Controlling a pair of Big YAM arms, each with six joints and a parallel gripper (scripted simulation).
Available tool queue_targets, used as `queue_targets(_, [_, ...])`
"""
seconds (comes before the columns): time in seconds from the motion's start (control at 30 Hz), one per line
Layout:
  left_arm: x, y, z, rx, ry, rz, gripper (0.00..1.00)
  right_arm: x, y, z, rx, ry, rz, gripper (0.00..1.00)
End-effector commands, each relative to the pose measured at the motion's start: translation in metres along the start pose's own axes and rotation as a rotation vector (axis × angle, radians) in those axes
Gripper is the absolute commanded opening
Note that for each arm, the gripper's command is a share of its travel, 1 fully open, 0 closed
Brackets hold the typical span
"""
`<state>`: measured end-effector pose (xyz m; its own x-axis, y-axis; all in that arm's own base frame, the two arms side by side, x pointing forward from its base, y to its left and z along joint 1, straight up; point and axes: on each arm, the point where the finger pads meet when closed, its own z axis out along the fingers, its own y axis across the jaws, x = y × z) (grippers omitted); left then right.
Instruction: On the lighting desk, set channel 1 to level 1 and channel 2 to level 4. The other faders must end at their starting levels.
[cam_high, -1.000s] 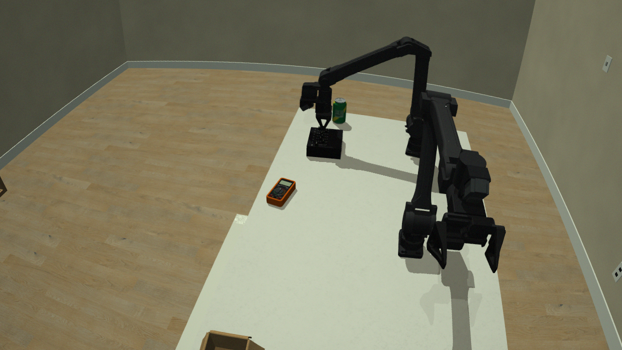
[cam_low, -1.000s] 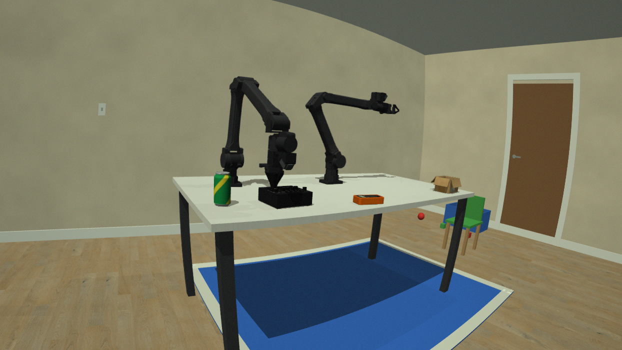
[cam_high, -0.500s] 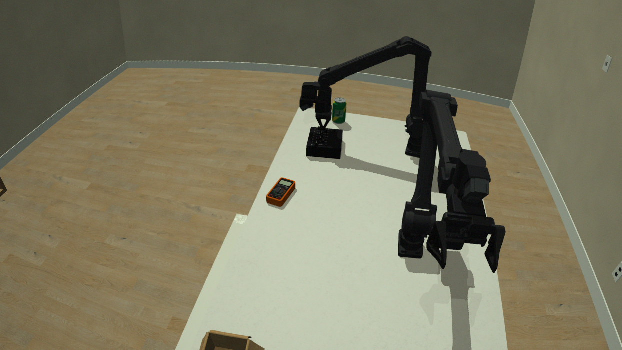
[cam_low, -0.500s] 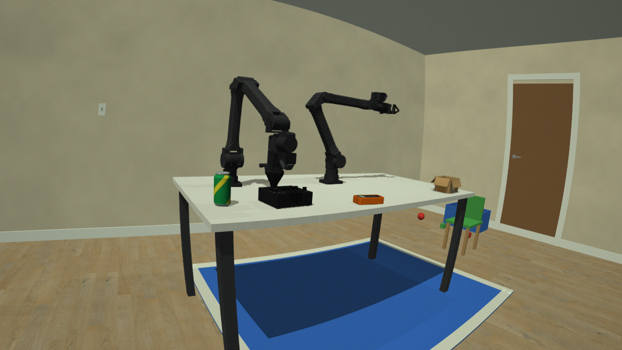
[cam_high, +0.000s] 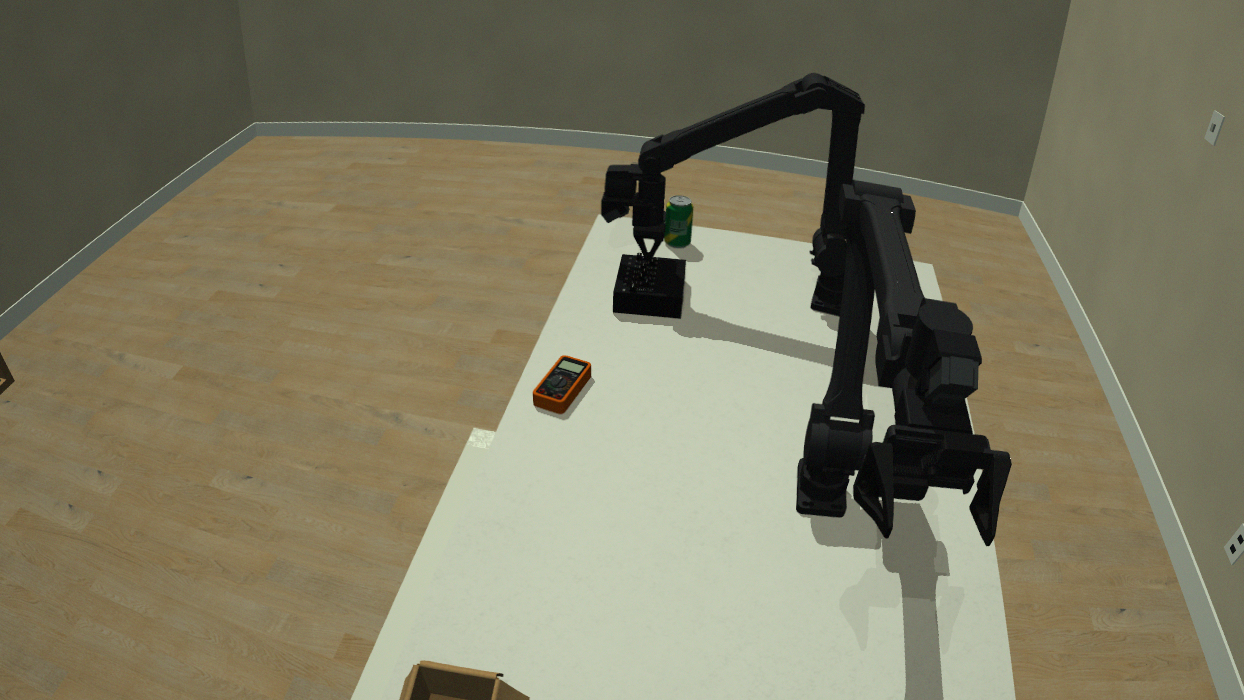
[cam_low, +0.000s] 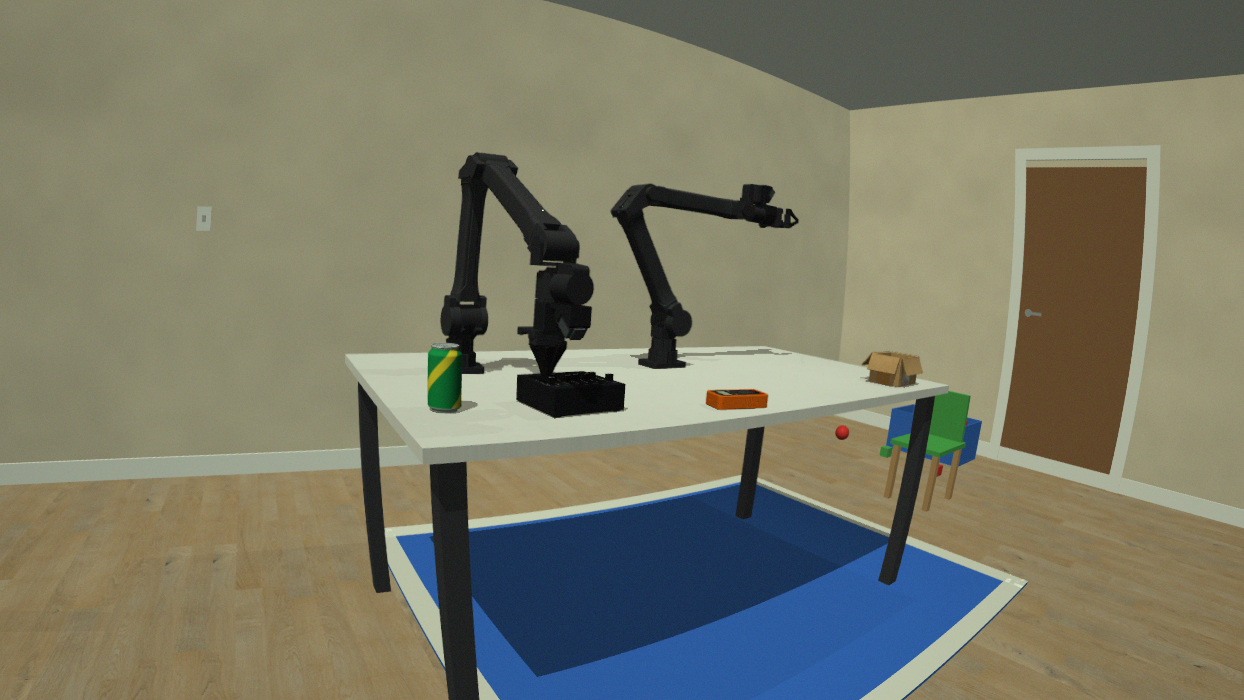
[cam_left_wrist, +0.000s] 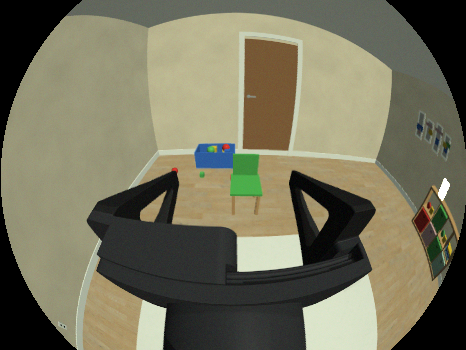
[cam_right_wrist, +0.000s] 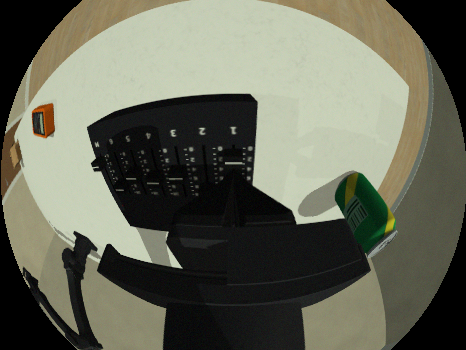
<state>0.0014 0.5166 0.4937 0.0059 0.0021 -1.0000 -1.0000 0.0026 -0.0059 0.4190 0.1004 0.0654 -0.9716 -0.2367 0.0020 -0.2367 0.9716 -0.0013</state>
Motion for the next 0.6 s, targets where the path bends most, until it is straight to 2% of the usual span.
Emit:
queue_targets(0.0, [-0.039, 0.003, 0.006, -0.009, -0.072, 0.017, 1.0, -0.003, -0.003, -0.01, -0.002, -0.032, -0.002, 0.0])
queue_targets(0.03, [-0.039, 0.003, 0.006, -0.009, -0.072, 0.017, 1.0, -0.009, -0.003, -0.011, -0.002, -0.039, -0.002, 0.0])
queue_targets(0.13, [-0.039, 0.003, 0.006, -0.009, -0.072, 0.017, 1.0, -0.002, -0.003, -0.009, -0.002, -0.03, -0.002, 0.0])
queue_targets(0.27, [-0.039, 0.003, 0.006, -0.009, -0.072, 0.017, 1.0, -0.006, -0.003, -0.013, -0.002, -0.039, -0.002, 0.0])
queue_targets(0.4, [-0.039, 0.003, 0.006, -0.009, -0.072, 0.017, 1.0, -0.02, -0.004, -0.033, -0.002, -0.069, -0.002, 0.0])
queue_targets(0.57, [-0.039, 0.003, 0.006, -0.009, -0.072, 0.017, 1.0, -0.02, -0.004, -0.04, -0.002, -0.07, -0.002, 0.0])
